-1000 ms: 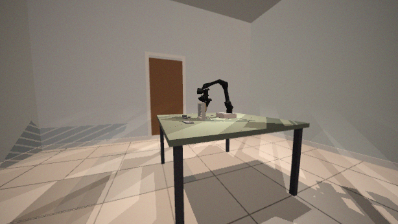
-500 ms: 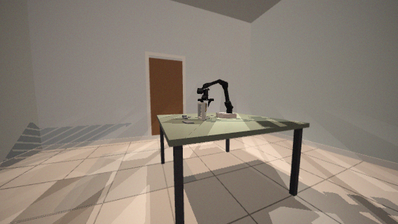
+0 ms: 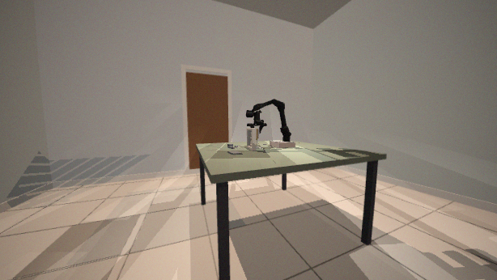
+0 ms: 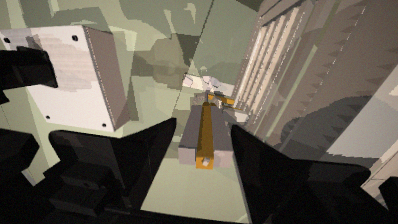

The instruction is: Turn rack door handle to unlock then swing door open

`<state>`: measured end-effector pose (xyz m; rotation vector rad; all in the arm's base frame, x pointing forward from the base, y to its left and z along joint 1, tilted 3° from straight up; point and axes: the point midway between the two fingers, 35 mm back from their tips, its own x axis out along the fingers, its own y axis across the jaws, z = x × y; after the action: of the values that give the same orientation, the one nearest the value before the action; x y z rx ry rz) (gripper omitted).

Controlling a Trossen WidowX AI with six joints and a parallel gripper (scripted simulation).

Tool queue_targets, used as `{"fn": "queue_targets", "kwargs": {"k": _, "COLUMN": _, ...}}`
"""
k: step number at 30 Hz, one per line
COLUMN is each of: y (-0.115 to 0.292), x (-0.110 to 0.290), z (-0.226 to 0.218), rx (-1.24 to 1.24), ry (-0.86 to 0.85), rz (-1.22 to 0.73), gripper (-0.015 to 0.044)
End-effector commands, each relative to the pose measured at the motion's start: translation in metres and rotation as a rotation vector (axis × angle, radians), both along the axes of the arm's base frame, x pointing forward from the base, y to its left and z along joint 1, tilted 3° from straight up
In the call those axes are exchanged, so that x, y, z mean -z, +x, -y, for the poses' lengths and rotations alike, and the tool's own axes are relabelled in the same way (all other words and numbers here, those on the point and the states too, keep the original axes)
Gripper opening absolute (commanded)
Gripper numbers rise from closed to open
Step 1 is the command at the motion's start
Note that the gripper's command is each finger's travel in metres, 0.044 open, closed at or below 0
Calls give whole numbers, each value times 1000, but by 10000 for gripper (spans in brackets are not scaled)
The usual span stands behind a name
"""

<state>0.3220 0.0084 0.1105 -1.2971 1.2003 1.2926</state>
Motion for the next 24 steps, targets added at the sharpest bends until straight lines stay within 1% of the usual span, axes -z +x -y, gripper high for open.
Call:
{"fn": "queue_targets", "kwargs": {"k": 1, "y": 1, "x": 1, "z": -1, "rx": -65, "ry": 6, "rz": 3, "gripper": 284}}
{"fn": "queue_targets", "kwargs": {"k": 5, "y": 1, "x": 1, "z": -1, "rx": -65, "ry": 6, "rz": 3, "gripper": 284}}
{"fn": "queue_targets", "kwargs": {"k": 24, "y": 1, "x": 1, "z": -1, "rx": -65, "ry": 6, "rz": 3, "gripper": 157}}
